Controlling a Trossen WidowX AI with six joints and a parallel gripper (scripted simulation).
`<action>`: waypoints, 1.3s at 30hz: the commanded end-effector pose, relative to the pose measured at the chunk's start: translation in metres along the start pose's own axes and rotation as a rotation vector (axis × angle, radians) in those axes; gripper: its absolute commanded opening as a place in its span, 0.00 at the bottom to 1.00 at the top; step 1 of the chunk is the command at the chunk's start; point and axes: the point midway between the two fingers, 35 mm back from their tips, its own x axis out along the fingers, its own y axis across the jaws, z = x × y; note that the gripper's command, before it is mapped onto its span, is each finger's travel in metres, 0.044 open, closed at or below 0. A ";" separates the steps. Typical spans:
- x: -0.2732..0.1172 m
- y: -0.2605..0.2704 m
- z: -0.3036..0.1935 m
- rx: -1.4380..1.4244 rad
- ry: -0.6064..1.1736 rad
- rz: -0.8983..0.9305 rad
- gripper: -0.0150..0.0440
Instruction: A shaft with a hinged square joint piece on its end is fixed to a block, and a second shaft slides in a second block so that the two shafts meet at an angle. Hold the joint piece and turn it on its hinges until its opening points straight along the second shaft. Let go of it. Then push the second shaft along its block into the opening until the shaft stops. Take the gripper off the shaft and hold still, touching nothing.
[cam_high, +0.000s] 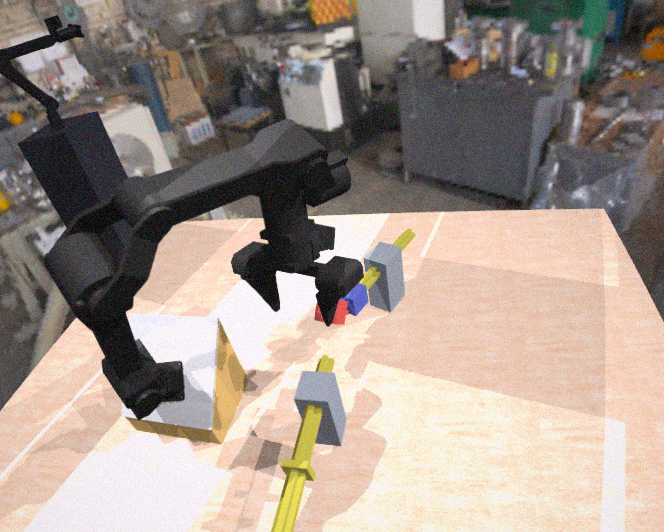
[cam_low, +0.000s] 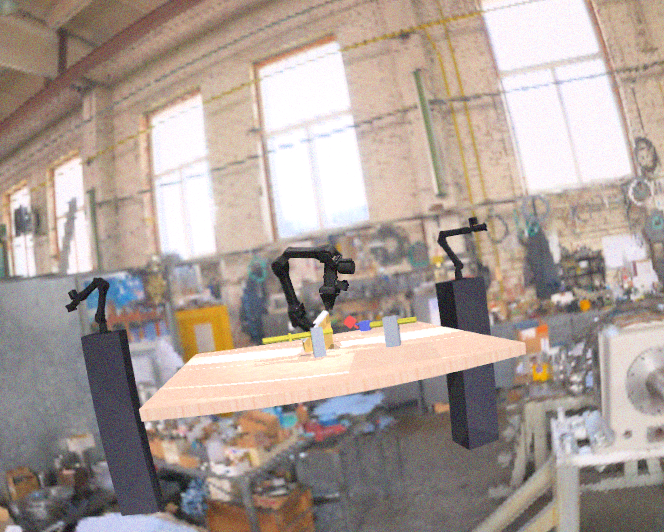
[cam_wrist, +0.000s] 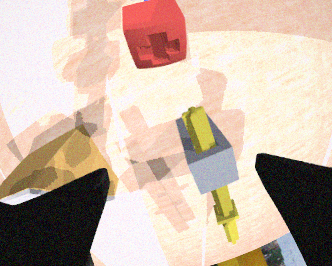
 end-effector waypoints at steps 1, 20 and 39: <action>0.005 0.000 0.000 -0.092 0.023 -0.002 1.00; 0.064 0.001 0.012 -0.111 0.036 0.009 1.00; 0.052 0.008 0.078 -0.109 0.030 0.009 1.00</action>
